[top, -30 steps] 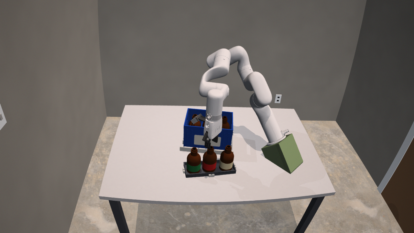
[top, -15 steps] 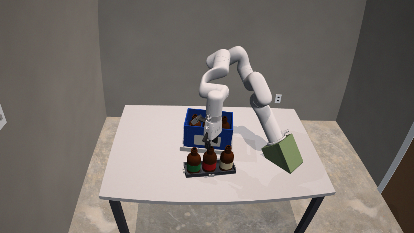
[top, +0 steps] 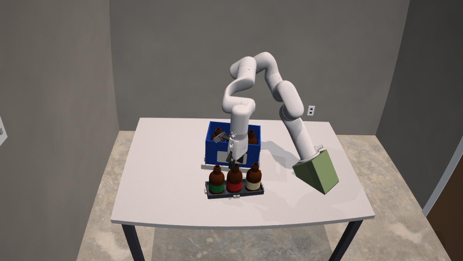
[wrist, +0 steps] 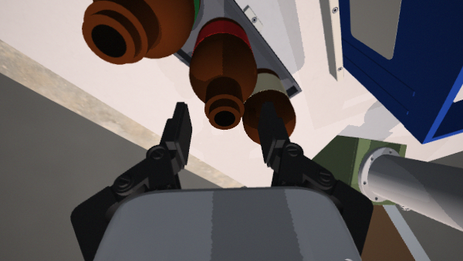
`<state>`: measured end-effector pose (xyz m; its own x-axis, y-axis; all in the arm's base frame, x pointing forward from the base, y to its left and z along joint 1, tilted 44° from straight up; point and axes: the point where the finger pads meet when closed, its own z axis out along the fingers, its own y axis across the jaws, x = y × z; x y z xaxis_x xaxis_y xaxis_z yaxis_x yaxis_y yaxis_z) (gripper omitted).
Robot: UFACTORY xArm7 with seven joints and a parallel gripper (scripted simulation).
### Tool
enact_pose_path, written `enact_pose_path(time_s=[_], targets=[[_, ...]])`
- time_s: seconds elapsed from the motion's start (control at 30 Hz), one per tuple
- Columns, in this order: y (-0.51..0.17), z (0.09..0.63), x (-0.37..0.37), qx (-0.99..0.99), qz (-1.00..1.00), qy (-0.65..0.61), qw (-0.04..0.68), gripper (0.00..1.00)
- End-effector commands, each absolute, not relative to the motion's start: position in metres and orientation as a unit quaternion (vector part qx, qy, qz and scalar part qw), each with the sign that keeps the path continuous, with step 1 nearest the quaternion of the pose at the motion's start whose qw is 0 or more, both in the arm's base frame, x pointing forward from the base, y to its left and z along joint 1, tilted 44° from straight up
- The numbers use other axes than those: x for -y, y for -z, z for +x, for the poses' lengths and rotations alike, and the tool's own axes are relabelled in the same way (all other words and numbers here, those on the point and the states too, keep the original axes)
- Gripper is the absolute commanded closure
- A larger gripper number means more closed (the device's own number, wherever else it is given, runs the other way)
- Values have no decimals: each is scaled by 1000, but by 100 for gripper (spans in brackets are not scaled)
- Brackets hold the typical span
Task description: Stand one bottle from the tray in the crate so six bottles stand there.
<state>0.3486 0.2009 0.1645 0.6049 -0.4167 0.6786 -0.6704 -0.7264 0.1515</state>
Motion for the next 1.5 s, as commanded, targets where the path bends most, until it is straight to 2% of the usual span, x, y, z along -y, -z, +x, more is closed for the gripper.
enact_pose_path(time_s=[0.0, 1.33, 1.37, 1.47], targets=[[-164, 350, -202, 310, 874, -319, 197, 35], [-153, 357, -193, 310, 874, -319, 197, 35], [-153, 357, -193, 310, 874, -319, 197, 100], [-153, 357, -193, 310, 874, -319, 197, 100]])
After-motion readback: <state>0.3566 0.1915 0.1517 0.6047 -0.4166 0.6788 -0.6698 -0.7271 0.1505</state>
